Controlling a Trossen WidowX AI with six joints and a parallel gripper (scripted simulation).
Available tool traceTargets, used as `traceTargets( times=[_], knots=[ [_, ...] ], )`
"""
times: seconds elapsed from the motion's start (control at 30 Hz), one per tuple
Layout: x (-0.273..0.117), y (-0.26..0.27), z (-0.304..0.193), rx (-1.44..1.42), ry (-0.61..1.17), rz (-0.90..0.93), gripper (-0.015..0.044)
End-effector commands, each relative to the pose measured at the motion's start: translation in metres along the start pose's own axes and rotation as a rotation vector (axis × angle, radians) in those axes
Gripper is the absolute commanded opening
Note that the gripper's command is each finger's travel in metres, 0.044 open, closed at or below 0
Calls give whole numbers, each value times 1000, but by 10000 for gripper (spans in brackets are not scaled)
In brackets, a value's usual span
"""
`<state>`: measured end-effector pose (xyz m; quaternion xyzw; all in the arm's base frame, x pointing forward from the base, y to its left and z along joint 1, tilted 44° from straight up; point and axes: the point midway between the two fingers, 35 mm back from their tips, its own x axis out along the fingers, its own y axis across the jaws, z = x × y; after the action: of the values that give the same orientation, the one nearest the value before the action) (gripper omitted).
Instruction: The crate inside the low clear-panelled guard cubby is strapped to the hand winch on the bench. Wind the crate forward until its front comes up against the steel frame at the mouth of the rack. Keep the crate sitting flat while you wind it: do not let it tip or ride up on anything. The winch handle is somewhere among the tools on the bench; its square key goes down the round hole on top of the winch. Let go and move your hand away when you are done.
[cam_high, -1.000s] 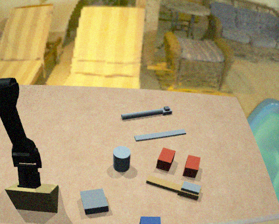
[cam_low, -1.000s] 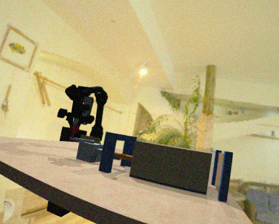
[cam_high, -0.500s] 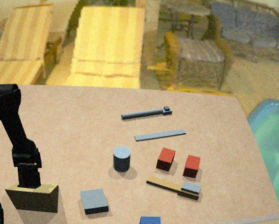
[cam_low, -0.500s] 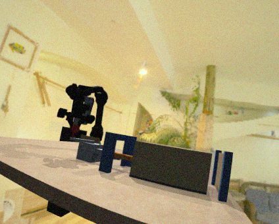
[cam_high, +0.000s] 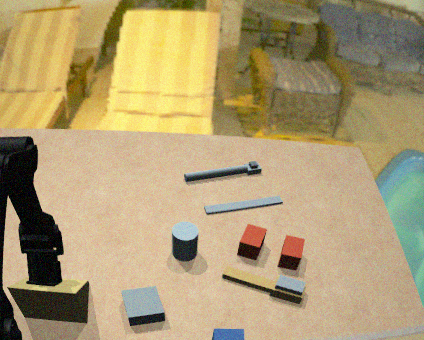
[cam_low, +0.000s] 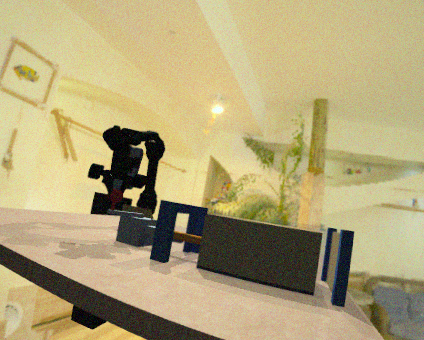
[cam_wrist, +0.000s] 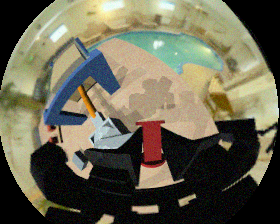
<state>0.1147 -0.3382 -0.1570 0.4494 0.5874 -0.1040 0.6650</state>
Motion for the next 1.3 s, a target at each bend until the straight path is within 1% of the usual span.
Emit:
traceTargets(
  times=[0.0,1.27],
  knots=[
    [7,5,9,-10,-1,7,0],
    [27,43,54,-12,-5,12,0]
  ],
)
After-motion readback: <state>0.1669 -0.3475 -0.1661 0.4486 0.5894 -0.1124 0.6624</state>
